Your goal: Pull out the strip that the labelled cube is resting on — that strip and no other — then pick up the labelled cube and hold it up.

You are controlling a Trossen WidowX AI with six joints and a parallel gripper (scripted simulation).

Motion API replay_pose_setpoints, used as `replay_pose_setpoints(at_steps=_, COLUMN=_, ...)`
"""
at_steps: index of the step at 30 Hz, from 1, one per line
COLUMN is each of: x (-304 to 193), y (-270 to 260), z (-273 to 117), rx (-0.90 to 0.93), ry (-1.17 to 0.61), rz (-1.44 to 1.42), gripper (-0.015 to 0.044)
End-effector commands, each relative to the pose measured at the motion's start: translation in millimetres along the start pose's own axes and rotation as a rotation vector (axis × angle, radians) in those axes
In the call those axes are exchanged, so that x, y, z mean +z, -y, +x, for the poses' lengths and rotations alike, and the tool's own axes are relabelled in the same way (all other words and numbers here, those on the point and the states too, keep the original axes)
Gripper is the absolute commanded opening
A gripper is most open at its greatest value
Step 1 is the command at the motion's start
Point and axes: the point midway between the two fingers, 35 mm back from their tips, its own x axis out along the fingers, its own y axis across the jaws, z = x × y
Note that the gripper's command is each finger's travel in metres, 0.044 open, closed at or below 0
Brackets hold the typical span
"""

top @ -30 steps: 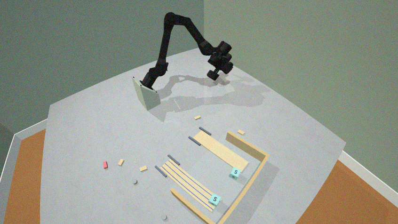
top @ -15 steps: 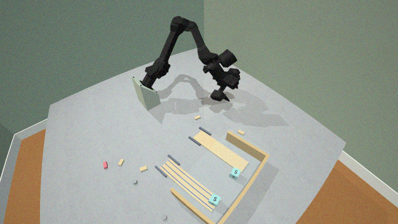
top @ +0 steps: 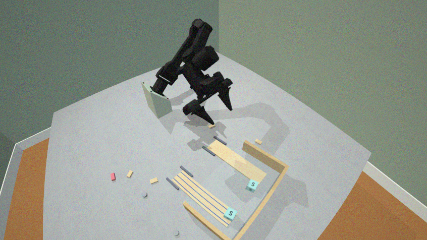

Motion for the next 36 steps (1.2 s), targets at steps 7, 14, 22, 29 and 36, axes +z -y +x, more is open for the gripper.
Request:
replay_pose_setpoints(at_steps=7, x=7, y=84, z=-59, rx=-0.153, ry=0.139, rz=-0.008, gripper=0.0400)
replay_pose_setpoints(at_steps=14, x=7, y=84, z=-59, rx=-0.153, ry=0.139, rz=-0.008, gripper=0.0400)
replay_pose_setpoints(at_steps=22, x=7, y=84, z=-59, rx=-0.153, ry=0.139, rz=-0.008, gripper=0.0400)
replay_pose_setpoints(at_steps=29, x=15, y=98, z=-41, rx=-0.197, ry=0.060, rz=0.004, gripper=0.0295)
replay_pose_setpoints(at_steps=36, x=32, y=136, z=-6, rx=-0.243, ry=-0.156, rz=-0.027, gripper=0.0111)
